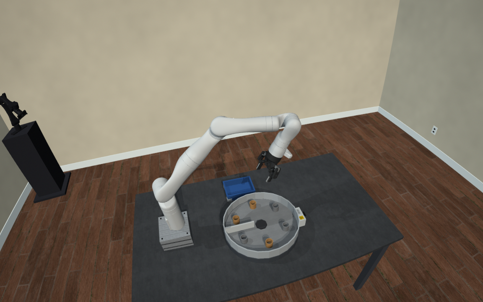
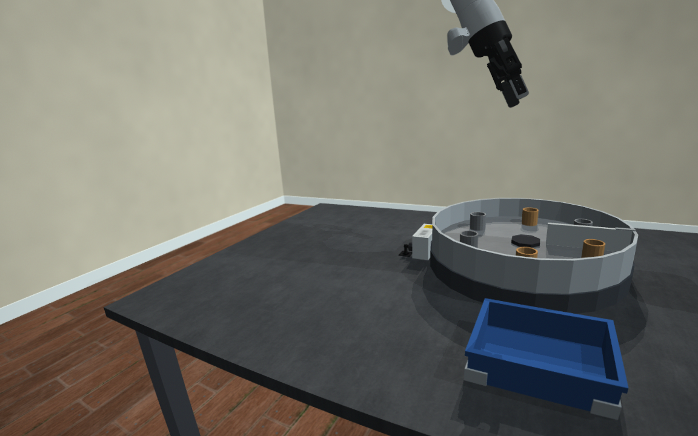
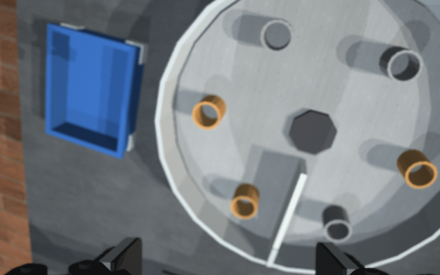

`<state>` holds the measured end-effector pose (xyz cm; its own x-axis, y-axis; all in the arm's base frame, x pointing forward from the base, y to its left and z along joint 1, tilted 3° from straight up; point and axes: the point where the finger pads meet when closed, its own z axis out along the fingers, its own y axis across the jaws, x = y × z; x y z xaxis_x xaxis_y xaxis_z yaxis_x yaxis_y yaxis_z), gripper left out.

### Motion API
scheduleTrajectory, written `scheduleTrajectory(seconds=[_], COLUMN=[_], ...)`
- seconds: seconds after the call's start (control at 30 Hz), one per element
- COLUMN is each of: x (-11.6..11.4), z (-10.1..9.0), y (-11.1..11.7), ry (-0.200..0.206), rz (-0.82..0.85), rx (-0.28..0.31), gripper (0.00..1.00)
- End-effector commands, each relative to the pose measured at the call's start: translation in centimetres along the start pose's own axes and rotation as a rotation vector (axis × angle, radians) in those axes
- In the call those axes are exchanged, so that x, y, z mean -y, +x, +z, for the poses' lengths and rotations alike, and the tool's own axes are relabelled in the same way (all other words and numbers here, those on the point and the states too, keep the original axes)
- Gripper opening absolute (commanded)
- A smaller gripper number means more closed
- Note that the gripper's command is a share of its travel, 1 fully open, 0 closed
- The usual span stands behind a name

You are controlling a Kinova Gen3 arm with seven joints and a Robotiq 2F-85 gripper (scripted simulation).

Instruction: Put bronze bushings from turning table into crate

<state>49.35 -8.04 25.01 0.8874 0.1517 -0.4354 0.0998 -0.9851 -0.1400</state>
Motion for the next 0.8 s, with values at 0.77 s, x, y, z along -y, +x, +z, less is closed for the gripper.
scheduleTrajectory(seconds=[0.77], x=[4.0], z=[-0.2], y=[-1.1], ry=[-0.001], rz=[0.000], rx=[-0.002], gripper=[1.00])
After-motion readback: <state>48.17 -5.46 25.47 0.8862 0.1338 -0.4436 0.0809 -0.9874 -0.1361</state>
